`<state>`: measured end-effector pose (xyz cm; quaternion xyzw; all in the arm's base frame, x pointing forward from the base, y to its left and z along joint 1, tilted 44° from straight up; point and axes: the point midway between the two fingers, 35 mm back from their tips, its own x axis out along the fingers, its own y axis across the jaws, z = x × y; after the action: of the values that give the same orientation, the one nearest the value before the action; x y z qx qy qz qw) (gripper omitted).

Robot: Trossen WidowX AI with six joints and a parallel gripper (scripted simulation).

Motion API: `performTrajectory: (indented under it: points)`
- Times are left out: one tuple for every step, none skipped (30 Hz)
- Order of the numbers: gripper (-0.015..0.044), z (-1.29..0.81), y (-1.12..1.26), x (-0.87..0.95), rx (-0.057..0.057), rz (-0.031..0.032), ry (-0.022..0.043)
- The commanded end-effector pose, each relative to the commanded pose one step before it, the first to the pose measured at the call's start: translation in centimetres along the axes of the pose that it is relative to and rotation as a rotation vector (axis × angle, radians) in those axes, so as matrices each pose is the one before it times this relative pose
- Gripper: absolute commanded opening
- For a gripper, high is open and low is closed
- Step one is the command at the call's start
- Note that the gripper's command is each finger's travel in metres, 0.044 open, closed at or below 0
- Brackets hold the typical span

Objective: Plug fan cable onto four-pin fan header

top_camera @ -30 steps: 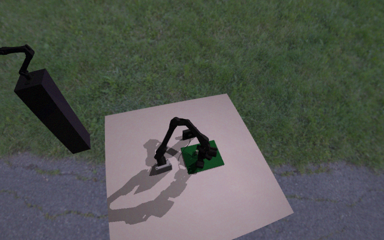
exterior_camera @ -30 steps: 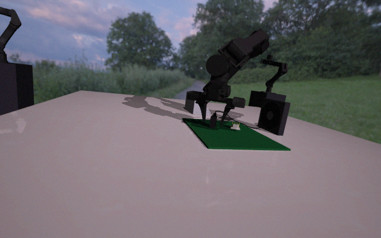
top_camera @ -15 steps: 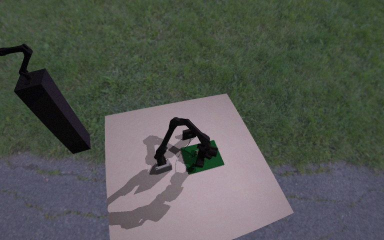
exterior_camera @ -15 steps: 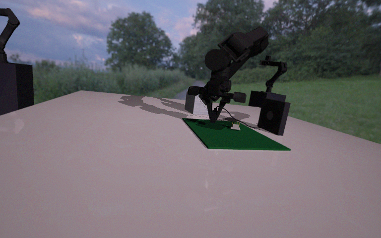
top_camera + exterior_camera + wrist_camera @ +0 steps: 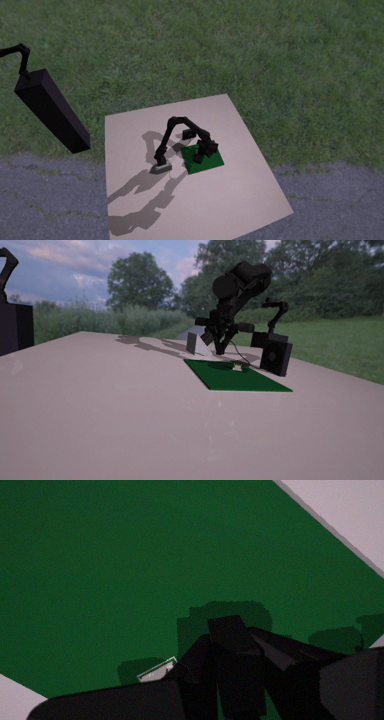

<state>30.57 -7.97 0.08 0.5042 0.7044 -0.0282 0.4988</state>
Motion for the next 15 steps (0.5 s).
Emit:
performTrajectory:
  points:
    - [0.0, -0.696, 0.726, 0.092, 0.127, -0.00006, 0.00543]
    - [0.0, -0.162, 0.145, -0.001, 0.0346, -0.00001, -0.00005]
    - [0.0, -0.168, 0.138, -0.001, 0.0346, -0.00001, -0.00004]
    - [0.0, -0.173, 0.131, 0.0, 0.0346, 0.0, -0.00003]
    - [0.0, -0.178, 0.123, 0.0, 0.0346, 0.00001, -0.00001]
    - [0.0, -0.183, 0.116, 0.001, 0.0346, 0.00001, 0.0]
    - [0.0, -0.188, 0.108, 0.001, 0.0346, 0.00002, 0.00002]
    - [0.0, -0.192, 0.1, 0.002, 0.0346, 0.00002, 0.00004]
    - [0.0, -0.196, 0.092, 0.002, 0.0346, 0.00002, 0.00005]
    - [0.0, -0.199, 0.084, 0.003, 0.0346, 0.00002, 0.00007]
    - [0.0, -0.203, 0.076, 0.003, 0.0346, 0.00002, 0.00009]
    - [0.0, -0.205, 0.067, 0.004, 0.0346, 0.00002, 0.0001]
    - [0.0, -0.208, 0.059, 0.004, 0.0346, 0.00002, 0.00012]
    - [0.0, -0.21, 0.05, 0.005, 0.0346, 0.00001, 0.00014]
    - [0.0, -0.212, 0.041, 0.005, 0.0346, 0.00001, 0.00015]
